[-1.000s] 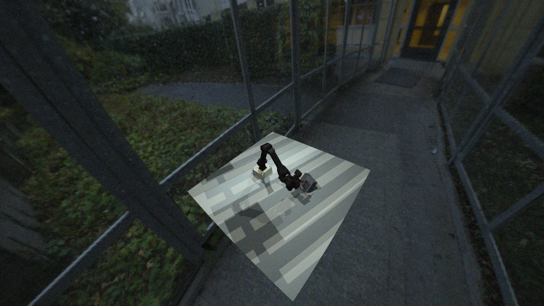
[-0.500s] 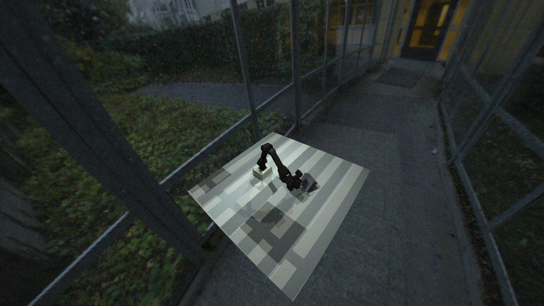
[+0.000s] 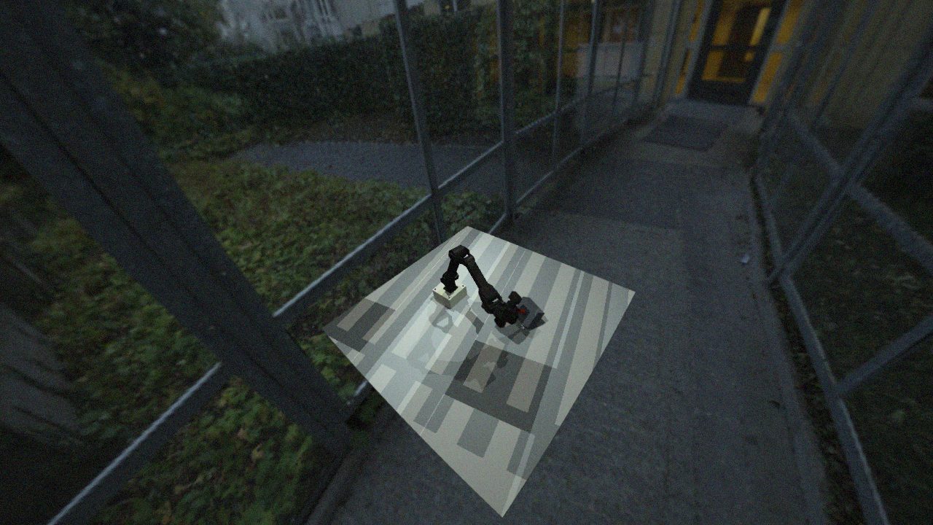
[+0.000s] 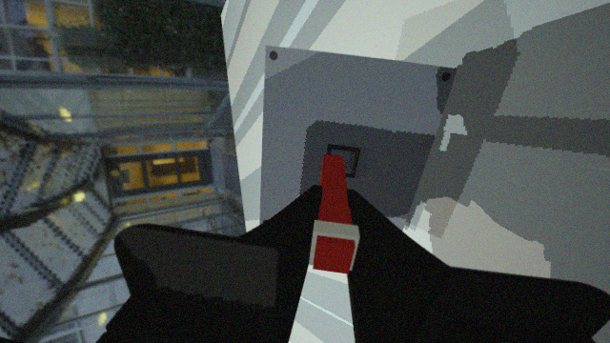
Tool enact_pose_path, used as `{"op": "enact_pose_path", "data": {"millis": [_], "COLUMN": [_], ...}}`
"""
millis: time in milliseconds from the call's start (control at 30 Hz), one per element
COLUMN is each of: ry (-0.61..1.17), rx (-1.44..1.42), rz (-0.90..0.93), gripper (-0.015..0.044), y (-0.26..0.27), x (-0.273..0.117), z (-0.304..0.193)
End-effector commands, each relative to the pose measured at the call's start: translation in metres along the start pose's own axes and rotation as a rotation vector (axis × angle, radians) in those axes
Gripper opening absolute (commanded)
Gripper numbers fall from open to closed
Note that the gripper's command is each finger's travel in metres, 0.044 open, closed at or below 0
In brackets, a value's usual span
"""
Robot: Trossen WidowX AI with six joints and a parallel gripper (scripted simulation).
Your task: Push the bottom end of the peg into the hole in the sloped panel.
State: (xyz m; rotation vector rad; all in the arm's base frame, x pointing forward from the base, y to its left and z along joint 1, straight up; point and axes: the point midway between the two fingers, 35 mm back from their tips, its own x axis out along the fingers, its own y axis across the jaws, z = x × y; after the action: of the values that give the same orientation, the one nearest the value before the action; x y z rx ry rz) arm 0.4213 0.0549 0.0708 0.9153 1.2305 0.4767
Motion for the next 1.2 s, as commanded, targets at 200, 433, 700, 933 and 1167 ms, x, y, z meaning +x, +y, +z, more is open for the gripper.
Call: {"op": "enact_pose_path", "data": {"millis": [200, 433, 700, 933, 1167], "ry": [0.003, 0.002, 0.002, 0.002, 0.002], "rx": [0.006, 0.003, 0.003, 0.003, 0.003], "rz": [-0.002, 0.000, -0.001, -0.001, 0.000], "gripper": [0.0000, 0.0000, 0.0000, 0.0000, 0.0000], "y": [-0.0028, -0.0016, -0.0048, -0.0066, -0.0071], "x": [0.0026, 0.0018, 0.0018, 0.0032, 0.0052], "z": [-0.0010, -0.0008, -0.0013, -0.0017, -0.0021]}}
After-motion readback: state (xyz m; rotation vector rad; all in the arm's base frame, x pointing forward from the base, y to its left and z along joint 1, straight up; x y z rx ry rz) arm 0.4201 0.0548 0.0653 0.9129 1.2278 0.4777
